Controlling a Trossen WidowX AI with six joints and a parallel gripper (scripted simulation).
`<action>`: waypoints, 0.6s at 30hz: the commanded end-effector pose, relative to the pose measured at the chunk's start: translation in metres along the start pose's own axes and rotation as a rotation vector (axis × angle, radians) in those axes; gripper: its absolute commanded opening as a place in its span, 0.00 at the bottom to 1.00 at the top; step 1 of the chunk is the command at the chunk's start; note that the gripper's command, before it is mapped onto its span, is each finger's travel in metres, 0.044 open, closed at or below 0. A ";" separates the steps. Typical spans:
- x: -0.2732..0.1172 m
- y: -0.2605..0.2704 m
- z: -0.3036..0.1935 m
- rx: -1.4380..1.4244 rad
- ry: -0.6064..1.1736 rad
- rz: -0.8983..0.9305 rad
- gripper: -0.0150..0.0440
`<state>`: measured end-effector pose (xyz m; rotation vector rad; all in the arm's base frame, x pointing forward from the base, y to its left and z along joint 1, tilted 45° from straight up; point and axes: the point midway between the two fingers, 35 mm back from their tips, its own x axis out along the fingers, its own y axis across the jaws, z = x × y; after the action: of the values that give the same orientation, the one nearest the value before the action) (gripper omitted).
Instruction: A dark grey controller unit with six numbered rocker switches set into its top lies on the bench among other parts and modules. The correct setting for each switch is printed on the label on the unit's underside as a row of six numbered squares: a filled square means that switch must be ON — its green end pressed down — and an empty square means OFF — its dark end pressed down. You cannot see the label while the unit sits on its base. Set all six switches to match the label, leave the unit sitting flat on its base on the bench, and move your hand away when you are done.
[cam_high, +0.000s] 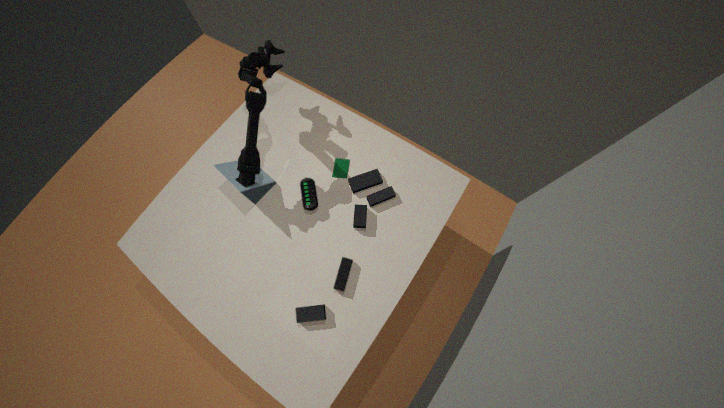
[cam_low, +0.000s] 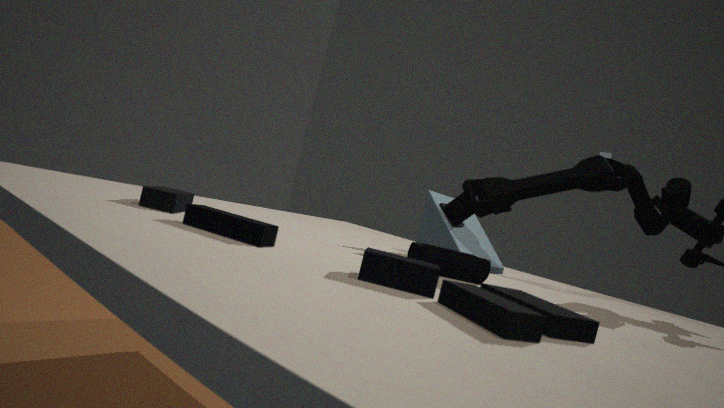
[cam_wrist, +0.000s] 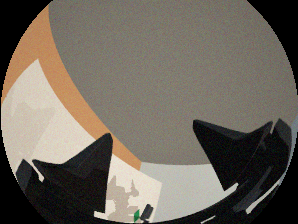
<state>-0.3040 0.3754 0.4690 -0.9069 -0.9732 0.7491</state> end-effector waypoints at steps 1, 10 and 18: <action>0.000 0.000 0.000 0.000 0.000 0.000 0.89; 0.044 -0.002 -0.020 -0.069 0.016 -0.051 0.49; 0.126 -0.002 -0.073 -0.214 0.036 -0.106 0.25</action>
<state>-0.2224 0.4397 0.4927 -0.9974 -1.0484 0.5869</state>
